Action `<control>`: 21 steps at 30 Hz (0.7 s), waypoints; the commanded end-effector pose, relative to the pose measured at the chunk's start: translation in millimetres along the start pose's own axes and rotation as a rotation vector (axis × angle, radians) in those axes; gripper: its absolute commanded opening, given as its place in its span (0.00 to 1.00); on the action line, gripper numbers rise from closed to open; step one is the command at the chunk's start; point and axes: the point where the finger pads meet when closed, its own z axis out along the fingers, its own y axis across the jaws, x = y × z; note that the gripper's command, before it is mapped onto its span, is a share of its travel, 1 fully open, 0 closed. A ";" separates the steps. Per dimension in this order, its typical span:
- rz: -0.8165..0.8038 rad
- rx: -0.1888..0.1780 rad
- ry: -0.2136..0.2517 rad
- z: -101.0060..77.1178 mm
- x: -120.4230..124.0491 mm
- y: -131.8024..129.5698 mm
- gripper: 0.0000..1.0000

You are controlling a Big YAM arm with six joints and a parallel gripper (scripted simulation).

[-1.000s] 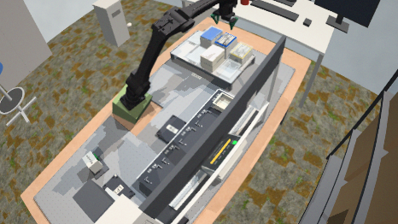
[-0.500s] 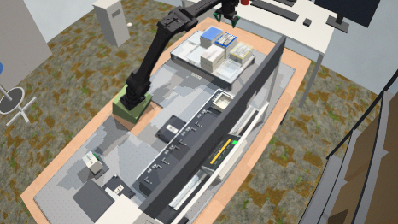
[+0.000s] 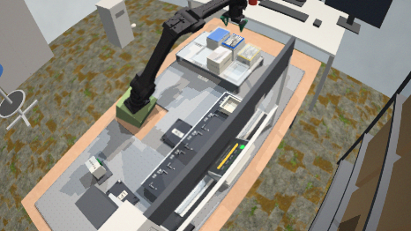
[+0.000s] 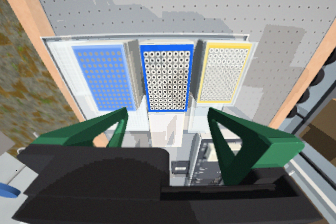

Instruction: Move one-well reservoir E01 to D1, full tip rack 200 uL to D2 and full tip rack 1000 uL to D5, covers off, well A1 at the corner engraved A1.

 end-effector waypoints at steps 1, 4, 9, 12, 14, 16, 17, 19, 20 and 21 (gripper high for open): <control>0.002 0.002 -0.017 3.5 -4.4 -7.5 1.00; 0.000 0.002 -0.028 5.1 -9.1 -5.2 1.00; -0.001 0.001 -0.019 14.4 -4.7 -5.9 1.00; 0.012 0.003 -0.041 9.8 -12.2 -11.6 1.00; 0.002 0.001 -0.018 21.7 -4.4 -7.4 1.00; -0.006 0.000 -0.013 27.7 -5.4 -2.7 1.00; -0.009 0.000 -0.013 29.4 -5.7 -1.1 1.00; -0.002 0.000 -0.024 28.6 -9.0 -4.0 1.00; -0.001 0.000 -0.019 32.5 -7.6 -5.4 1.00; 0.000 0.000 -0.014 35.4 -4.6 -6.5 1.00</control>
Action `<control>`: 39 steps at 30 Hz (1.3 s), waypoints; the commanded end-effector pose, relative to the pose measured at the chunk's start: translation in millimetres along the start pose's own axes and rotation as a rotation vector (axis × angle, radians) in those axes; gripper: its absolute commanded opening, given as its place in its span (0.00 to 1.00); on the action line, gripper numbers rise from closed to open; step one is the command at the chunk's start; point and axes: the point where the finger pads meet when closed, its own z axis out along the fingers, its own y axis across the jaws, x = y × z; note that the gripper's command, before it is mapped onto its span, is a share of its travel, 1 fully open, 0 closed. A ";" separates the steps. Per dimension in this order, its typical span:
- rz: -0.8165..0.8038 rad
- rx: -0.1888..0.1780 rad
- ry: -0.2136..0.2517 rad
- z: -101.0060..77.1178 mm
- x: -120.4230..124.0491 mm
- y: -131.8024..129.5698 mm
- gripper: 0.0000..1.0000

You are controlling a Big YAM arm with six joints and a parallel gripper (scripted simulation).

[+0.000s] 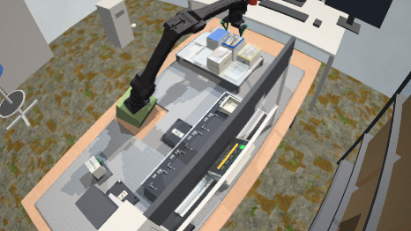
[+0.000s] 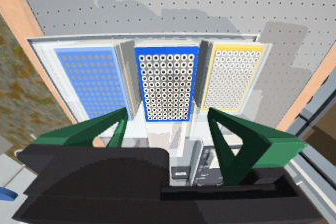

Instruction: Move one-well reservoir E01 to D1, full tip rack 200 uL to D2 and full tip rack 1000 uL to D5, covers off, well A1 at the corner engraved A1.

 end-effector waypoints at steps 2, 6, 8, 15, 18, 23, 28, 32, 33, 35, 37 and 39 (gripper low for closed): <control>0.000 -0.001 -0.015 6.9 -4.9 -6.3 1.00; 0.003 -0.001 -0.022 8.5 -8.1 -7.3 1.00; -0.016 -0.002 -0.038 0.3 -6.8 3.3 1.00; -0.003 -0.001 -0.012 27.0 -5.1 -4.7 1.00; -0.008 -0.002 -0.021 27.9 -7.9 -1.2 1.00; -0.001 -0.001 -0.012 37.1 -4.9 -5.5 1.00; -0.003 -0.002 -0.012 45.4 -5.0 -4.7 1.00; 0.001 0.000 -0.025 47.3 -9.3 -6.2 1.00; -0.007 -0.002 -0.015 52.3 -5.9 -2.4 1.00; -0.009 -0.002 -0.015 55.6 -5.8 -1.2 1.00; 0.002 0.000 -0.024 55.9 -9.2 -6.9 1.00; -0.002 -0.001 -0.012 62.4 -4.8 -5.5 1.00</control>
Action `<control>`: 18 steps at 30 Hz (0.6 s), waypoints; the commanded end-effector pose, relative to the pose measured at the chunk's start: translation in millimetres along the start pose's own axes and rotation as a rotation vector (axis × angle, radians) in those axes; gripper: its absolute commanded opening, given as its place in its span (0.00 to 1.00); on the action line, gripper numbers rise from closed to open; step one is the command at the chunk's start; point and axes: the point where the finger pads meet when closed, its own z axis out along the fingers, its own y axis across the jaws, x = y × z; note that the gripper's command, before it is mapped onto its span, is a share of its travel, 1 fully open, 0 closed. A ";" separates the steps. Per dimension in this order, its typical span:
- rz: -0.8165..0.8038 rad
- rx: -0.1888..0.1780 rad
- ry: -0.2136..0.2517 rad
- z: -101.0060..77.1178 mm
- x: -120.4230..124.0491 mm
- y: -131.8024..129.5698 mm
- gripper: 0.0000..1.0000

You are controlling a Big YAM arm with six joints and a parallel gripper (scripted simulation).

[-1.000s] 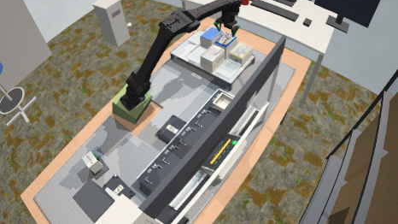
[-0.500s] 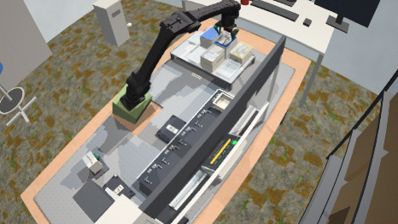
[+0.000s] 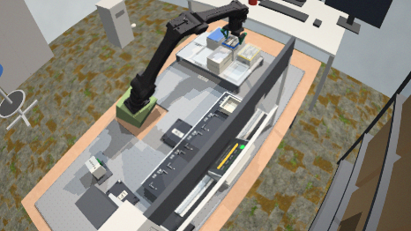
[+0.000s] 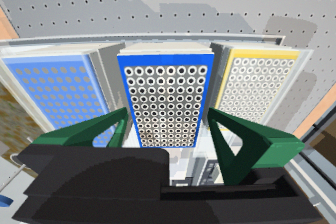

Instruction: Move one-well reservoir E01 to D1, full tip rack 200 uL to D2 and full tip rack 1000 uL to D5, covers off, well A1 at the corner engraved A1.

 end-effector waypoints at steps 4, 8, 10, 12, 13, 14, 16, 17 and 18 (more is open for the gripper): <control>0.000 0.001 -0.033 -1.6 -9.4 -5.9 1.00; -0.002 -0.001 -0.011 16.3 -4.4 -5.5 1.00; 0.003 0.001 -0.024 14.7 -9.2 -8.2 1.00; -0.009 -0.002 -0.014 21.2 -5.4 -1.1 1.00; -0.012 -0.002 -0.015 21.9 -5.9 0.8 1.00; -0.006 -0.001 -0.028 18.8 -10.8 -2.2 1.00; -0.003 -0.001 -0.011 29.5 -4.4 -5.0 1.00; -0.003 -0.001 -0.011 29.5 -4.4 -5.0 1.00; -0.003 -0.001 -0.011 29.5 -4.4 -5.0 1.00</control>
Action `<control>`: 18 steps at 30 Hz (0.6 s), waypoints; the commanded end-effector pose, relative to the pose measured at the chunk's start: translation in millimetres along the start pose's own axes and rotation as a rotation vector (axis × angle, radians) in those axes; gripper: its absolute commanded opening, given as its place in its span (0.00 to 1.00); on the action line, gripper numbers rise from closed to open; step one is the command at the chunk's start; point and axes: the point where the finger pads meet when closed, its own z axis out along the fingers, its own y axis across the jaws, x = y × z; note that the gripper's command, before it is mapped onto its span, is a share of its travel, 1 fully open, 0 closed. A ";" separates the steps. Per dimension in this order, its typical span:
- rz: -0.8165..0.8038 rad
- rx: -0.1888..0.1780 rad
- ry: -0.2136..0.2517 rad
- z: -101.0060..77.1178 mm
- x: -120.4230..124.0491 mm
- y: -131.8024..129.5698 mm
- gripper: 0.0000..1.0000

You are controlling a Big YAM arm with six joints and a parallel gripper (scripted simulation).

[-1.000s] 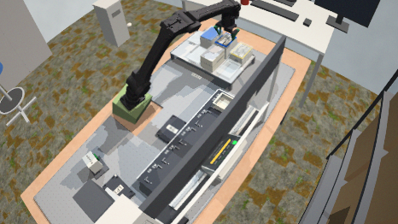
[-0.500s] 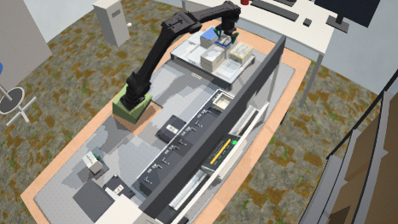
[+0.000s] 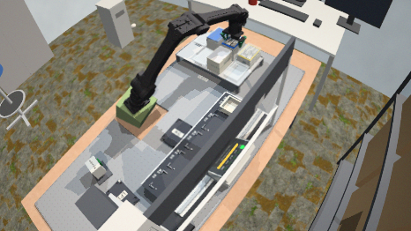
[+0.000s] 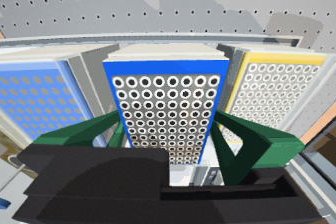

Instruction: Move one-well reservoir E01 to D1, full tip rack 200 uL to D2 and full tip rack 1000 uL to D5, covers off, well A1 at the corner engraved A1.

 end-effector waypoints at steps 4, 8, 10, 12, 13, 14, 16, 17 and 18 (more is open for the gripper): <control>0.001 0.002 -0.039 -4.7 -12.1 -6.7 1.00; 0.009 0.004 -0.052 -17.2 -14.1 -7.1 1.00; 0.009 0.004 -0.052 -17.2 -14.1 -7.1 1.00; 0.009 0.004 -0.052 -17.2 -14.1 -7.1 1.00; 0.009 0.004 -0.052 -17.2 -14.1 -7.1 0.00; 0.009 0.004 -0.052 -17.2 -14.1 -7.1 0.00; 0.009 0.004 -0.052 -17.2 -14.1 -7.1 0.00; 0.009 0.004 -0.052 -17.2 -14.1 -7.1 0.00; 0.009 0.004 -0.052 -17.2 -14.1 -7.1 0.00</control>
